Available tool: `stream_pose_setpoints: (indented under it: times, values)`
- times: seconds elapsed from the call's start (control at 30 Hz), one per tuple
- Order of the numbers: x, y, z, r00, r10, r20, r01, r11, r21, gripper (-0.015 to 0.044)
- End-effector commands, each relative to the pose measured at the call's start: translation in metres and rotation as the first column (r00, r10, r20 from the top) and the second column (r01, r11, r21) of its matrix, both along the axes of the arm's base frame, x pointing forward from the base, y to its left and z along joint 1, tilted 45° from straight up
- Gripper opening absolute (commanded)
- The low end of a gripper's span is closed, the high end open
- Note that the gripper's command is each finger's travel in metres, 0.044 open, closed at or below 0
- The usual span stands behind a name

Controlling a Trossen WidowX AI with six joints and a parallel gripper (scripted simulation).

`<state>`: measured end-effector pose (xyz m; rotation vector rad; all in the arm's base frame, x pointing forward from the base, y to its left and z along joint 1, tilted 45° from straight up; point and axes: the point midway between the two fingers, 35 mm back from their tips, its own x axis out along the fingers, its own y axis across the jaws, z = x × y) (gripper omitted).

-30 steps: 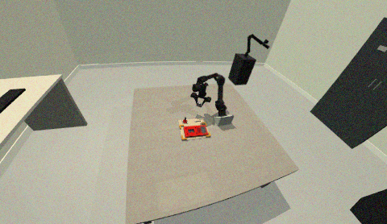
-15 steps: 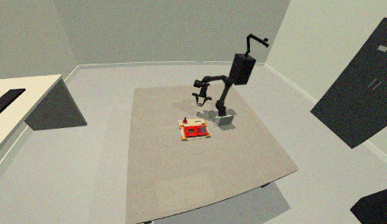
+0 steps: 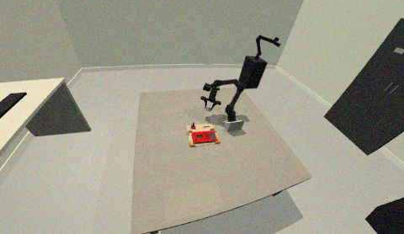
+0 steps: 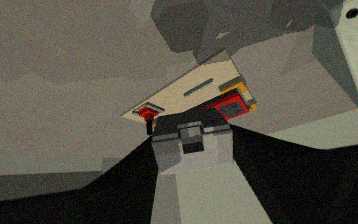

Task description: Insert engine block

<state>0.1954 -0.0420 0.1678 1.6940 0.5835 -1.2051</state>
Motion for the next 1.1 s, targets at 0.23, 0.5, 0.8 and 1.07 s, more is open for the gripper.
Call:
stream_pose_setpoints:
  times: [0.23, 0.5, 0.8, 1.07]
  values:
    - [-0.003, -0.018, -0.013, 0.997, 0.052, 0.065, -0.058, 0.994, 0.092, 0.0000]
    - [-0.003, -0.029, -0.025, 0.996, 0.053, 0.065, -0.059, 0.994, 0.091, 0.0000]
    - [-0.003, -0.041, -0.037, 0.997, 0.053, 0.065, -0.058, 0.994, 0.090, 0.0000]
    - [-0.003, -0.052, -0.047, 0.997, 0.053, 0.064, -0.058, 0.994, 0.089, 0.0000]
